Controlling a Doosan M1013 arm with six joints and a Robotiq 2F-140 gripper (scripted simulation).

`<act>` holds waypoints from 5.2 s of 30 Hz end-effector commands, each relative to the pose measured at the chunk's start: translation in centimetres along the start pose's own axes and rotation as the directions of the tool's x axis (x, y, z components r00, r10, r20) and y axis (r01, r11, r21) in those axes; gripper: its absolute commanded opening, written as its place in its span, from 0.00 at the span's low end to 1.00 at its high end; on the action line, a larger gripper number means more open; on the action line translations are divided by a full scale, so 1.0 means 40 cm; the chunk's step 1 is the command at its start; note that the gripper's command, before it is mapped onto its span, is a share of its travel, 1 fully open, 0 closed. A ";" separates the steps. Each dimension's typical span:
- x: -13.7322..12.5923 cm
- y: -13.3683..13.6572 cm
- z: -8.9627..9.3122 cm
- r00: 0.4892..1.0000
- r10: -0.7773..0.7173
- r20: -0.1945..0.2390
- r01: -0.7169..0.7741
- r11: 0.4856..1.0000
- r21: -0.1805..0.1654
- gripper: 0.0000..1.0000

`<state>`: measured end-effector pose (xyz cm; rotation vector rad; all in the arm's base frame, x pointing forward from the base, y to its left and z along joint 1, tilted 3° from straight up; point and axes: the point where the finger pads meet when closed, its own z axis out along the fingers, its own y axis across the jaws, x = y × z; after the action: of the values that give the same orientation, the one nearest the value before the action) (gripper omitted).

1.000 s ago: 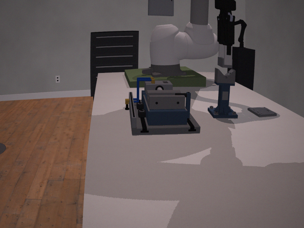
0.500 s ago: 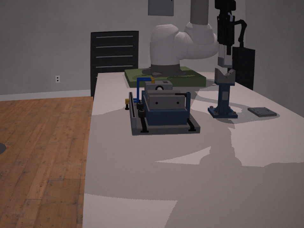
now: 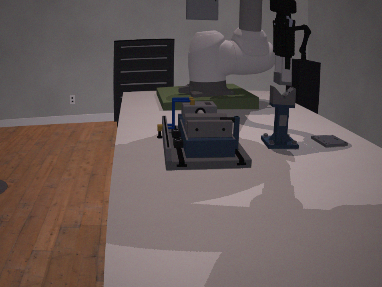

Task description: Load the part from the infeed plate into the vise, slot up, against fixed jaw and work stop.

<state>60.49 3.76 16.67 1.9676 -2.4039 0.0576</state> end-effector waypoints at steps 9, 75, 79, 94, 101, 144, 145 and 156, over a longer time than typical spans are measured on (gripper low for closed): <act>0.000 0.000 0.000 1.000 0.000 0.000 0.000 1.000 0.000 0.00; 0.000 0.000 -0.126 1.000 0.000 0.000 0.000 1.000 0.000 0.00; 0.000 0.000 -0.126 1.000 0.000 0.000 0.000 1.000 0.000 0.00; 0.008 -0.006 -0.126 1.000 -0.026 0.000 0.026 1.000 0.000 0.00; 0.019 -0.014 -0.126 0.998 -0.063 0.000 0.063 0.998 0.000 0.00; 0.234 -0.141 -0.129 0.752 -0.659 0.001 0.659 0.752 0.001 0.00; 0.243 -0.145 -0.129 0.736 -0.677 0.001 0.677 0.736 0.001 0.00; 0.320 -0.179 -0.129 0.576 -0.818 0.000 0.818 0.576 0.001 0.00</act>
<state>64.82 -9.01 22.45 2.8005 -1.3090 0.0310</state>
